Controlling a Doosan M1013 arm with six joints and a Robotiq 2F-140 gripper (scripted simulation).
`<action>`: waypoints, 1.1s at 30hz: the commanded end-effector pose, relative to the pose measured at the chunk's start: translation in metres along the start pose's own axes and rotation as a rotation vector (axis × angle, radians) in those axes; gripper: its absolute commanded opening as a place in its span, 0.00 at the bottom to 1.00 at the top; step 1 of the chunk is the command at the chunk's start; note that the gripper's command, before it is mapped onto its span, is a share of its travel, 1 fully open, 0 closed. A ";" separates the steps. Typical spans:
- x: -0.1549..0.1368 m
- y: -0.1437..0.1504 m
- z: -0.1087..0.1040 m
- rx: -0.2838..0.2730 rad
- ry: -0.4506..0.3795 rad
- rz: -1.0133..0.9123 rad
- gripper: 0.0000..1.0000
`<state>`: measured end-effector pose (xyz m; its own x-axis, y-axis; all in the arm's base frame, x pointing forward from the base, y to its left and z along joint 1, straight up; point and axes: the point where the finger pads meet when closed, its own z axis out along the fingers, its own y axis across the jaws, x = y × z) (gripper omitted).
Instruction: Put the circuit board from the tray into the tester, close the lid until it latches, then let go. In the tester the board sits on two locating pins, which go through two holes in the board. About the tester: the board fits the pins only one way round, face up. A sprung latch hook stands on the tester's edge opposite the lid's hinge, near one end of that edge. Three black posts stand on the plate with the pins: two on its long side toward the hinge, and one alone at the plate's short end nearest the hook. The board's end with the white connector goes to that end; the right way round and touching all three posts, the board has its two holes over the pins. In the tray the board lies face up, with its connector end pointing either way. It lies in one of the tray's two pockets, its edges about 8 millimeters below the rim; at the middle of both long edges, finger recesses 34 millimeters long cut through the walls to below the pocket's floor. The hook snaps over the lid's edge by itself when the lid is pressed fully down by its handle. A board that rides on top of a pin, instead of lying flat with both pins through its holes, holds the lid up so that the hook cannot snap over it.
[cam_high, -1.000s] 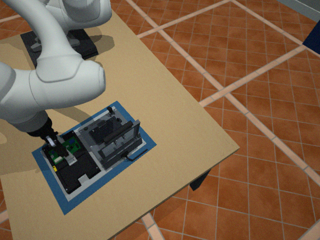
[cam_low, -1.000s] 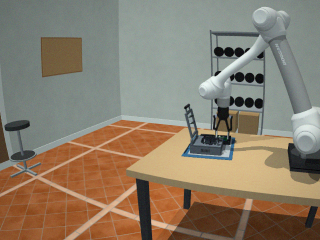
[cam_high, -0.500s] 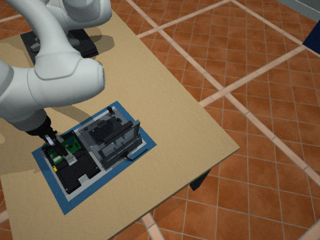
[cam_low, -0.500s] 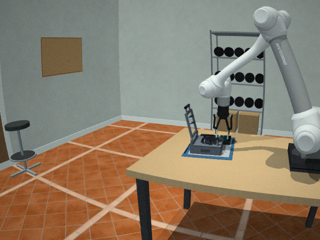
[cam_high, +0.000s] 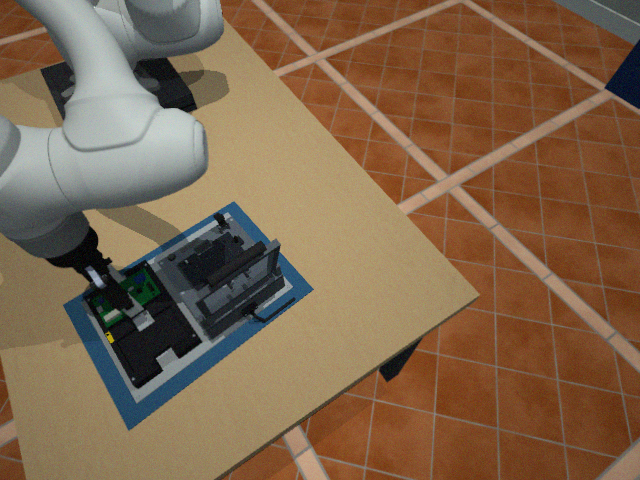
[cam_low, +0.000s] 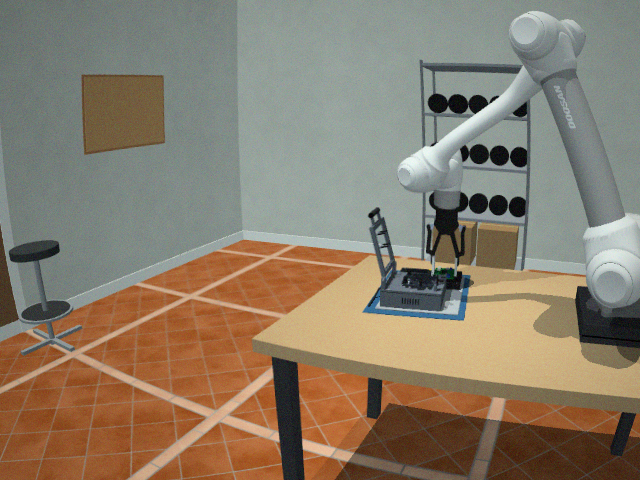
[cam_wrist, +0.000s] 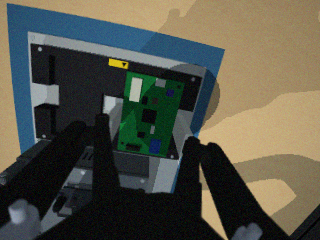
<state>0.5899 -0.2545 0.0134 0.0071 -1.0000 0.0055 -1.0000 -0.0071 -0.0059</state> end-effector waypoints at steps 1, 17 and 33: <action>0.000 0.000 -0.003 0.000 0.000 0.000 0.46; 0.000 0.000 -0.009 0.000 0.000 0.000 0.46; 0.000 0.000 -0.012 0.000 0.000 0.000 0.46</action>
<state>0.5898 -0.2544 0.0243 0.0071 -1.0000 0.0055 -1.0000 -0.0071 -0.0059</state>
